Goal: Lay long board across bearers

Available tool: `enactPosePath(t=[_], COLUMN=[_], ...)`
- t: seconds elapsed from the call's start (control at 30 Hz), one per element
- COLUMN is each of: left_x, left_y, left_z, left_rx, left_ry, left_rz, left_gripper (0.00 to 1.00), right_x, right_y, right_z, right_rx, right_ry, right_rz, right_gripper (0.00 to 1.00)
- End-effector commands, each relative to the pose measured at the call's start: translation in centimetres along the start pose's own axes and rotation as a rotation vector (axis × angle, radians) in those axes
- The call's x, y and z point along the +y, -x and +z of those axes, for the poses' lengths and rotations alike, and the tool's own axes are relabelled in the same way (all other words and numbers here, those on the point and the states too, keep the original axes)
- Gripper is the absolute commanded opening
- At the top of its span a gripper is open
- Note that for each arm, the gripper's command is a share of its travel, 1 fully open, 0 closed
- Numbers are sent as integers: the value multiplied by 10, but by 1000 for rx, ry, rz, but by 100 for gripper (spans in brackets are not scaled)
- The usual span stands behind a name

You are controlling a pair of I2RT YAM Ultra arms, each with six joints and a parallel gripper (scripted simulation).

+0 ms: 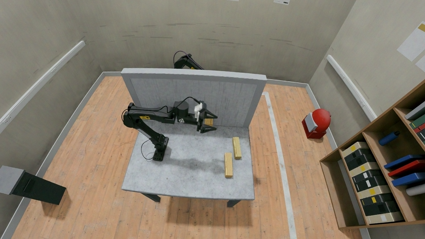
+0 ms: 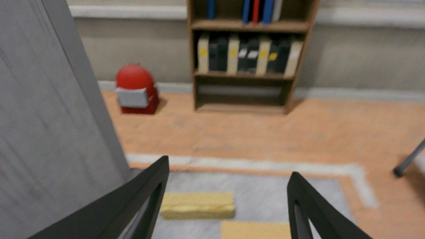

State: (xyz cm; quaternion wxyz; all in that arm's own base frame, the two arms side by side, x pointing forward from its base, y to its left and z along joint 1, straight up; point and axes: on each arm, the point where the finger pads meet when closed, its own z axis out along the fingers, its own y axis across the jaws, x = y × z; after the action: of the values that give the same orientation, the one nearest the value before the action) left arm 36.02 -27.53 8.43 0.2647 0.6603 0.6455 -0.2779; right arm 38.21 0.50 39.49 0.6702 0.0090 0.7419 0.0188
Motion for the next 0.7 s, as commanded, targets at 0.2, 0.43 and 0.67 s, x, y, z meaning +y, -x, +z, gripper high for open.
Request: enactPosePath(t=[0.2, 0.43, 0.67], left_x=[13, -6, -7], left_y=[29, 6, -6], left_z=[-17, -15, -25], left_rx=[-71, -46, -40], left_ry=[43, -6, -6], left_rz=[60, 18, 7], left_gripper=[0, 0, 0], right_x=[3, 3, 2], right_y=[31, 31, 26], right_z=[-11, -7, -7], right_rx=[-165, -159, -141], right_ry=[14, 15, 12], right_rz=[-52, -47, -47], right_gripper=[75, 75, 75])
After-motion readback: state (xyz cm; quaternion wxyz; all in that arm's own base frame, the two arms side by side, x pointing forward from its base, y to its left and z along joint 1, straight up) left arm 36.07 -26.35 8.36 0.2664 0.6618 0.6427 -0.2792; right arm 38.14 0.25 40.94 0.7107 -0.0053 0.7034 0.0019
